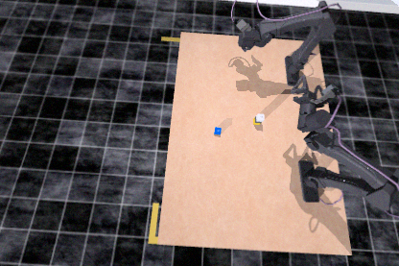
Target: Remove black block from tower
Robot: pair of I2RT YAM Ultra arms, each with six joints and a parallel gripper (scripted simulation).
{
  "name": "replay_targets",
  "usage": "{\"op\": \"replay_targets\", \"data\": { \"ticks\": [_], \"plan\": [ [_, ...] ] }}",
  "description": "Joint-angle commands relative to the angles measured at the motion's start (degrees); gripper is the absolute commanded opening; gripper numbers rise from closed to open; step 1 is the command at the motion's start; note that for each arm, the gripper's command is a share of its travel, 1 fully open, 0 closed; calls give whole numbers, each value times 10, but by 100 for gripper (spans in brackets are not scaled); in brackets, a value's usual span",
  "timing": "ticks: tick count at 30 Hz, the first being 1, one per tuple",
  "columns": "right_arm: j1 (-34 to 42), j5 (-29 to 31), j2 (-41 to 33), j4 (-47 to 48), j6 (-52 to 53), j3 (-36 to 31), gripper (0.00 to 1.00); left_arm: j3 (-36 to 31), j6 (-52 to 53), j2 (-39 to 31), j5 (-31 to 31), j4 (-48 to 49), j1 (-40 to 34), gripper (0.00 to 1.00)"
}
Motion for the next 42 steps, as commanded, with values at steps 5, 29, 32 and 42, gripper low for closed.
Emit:
{"op": "replay_targets", "data": {
  "ticks": [5, 29, 32, 42],
  "plan": [
    [5, -12, -8, -10, -11, 3, 100, 3, 17, -1, 5, -19, 0, 100],
    [386, -274, -378, -87, -253, 22, 100, 86, 459, -8, -74, -454, 3, 100],
    [435, -306, -425, -100, -277, 28, 100, 106, 532, -5, -122, -519, -5, 100],
    [535, -364, -511, -125, -313, 42, 100, 169, 682, 20, -297, -653, -55, 100]
  ]
}}
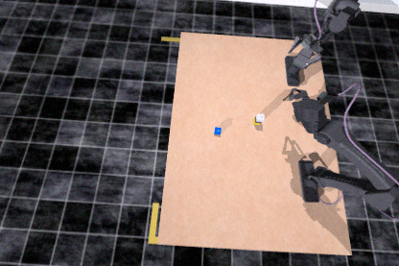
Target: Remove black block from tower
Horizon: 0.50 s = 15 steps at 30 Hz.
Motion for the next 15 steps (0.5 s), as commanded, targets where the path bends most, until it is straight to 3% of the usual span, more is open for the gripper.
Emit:
{"op": "replay_targets", "data": {
  "ticks": [1, 9, 11, 15],
  "plan": [
    [27, -39, -43, -23, -30, 20, 100, 35, 80, 12, -103, -71, -27, 100],
    [68, -86, -101, -38, -70, 27, 100, 35, 143, 30, -299, -102, -105, 100],
    [68, -86, -101, -38, -70, 27, 100, 35, 143, 30, -299, -102, -105, 100],
    [84, -102, -123, -45, -83, 30, 100, 23, 160, 44, -418, -96, -157, 100]
  ]
}}
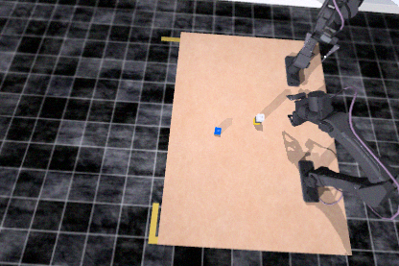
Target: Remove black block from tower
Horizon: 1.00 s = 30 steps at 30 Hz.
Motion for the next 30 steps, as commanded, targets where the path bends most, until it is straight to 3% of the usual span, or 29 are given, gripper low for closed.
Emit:
{"op": "replay_targets", "data": {
  "ticks": [1, 10, 13, 20, 25, 30],
  "plan": [
    [15, -23, -30, -16, -20, 18, 100, -2, 28, 15, -131, 2, -44, 100],
    [123, 8, -59, -25, 4, 23, 100, -46, 36, 68, -352, 19, -150, 100],
    [129, 10, -61, -25, 6, 23, 100, -52, 35, 77, -375, 22, -160, 100],
    [135, 17, -62, -25, 13, 24, 100, -93, 17, 170, -544, 43, -230, 100],
    [137, 18, -62, -26, 14, 24, 100, -104, -1, 240, -608, 34, -256, 100],
    [138, 19, -62, -26, 14, 24, 100, -99, -12, 277, -630, 31, -266, 100]
  ]
}}
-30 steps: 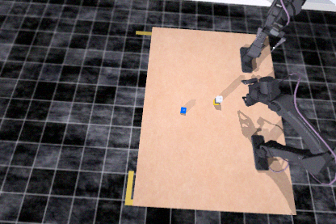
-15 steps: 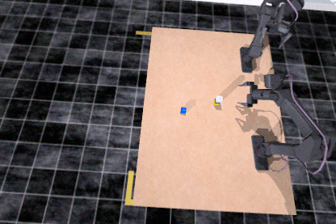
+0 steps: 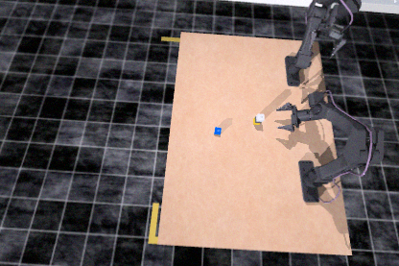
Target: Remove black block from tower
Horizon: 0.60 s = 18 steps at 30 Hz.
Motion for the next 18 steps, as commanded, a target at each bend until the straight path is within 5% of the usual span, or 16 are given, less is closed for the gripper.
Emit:
{"op": "replay_targets", "data": {
  "ticks": [1, 18],
  "plan": [
    [6, 8, -11, -8, 4, 23, 100, 1, -20, 10, -51, -7, -7, 100],
    [5, 4, -5, -1, 1, 18, 100, 4, -21, 19, -46, -4, -5, 100]
  ]
}}
